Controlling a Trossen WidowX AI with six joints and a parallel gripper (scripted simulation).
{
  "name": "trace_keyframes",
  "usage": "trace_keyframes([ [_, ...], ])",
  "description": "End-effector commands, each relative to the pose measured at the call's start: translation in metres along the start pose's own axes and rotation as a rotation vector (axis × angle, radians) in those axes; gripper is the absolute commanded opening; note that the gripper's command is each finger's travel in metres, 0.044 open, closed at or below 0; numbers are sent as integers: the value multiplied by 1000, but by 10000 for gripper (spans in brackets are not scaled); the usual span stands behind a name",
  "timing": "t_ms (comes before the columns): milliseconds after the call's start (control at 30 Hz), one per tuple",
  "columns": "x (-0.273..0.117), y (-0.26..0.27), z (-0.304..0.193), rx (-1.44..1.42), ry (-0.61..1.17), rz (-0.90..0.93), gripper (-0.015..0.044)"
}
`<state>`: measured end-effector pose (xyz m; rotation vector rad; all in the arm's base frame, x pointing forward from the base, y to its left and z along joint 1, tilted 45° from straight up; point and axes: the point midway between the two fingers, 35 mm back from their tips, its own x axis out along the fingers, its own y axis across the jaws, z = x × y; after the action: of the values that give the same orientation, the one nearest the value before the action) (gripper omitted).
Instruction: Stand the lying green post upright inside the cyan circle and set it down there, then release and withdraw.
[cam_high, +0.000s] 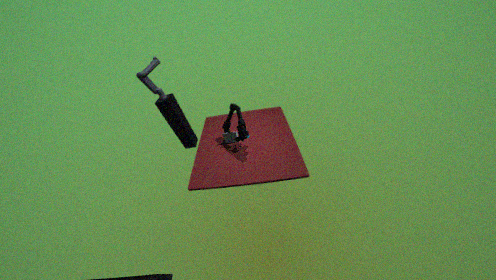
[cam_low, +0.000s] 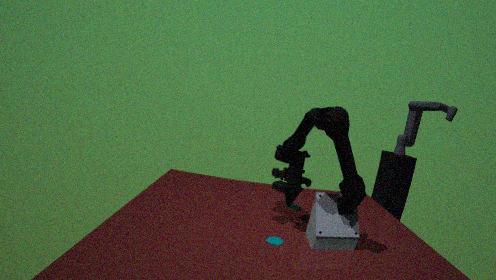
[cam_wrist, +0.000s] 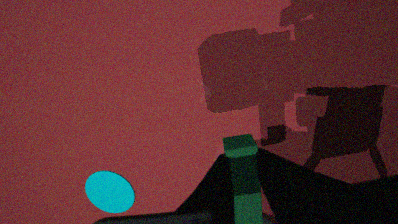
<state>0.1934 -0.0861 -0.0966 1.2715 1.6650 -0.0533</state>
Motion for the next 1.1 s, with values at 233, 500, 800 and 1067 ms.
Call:
trace_keyframes([
  [233, -35, -1, -4, -11, -5, -3, 23],
  [500, -39, 16, -7, 67, -12, -8, 23],
  [800, -45, 43, -14, 193, -22, -11, 23],
  [1067, -48, 67, -23, 310, -25, -10, 23],
])
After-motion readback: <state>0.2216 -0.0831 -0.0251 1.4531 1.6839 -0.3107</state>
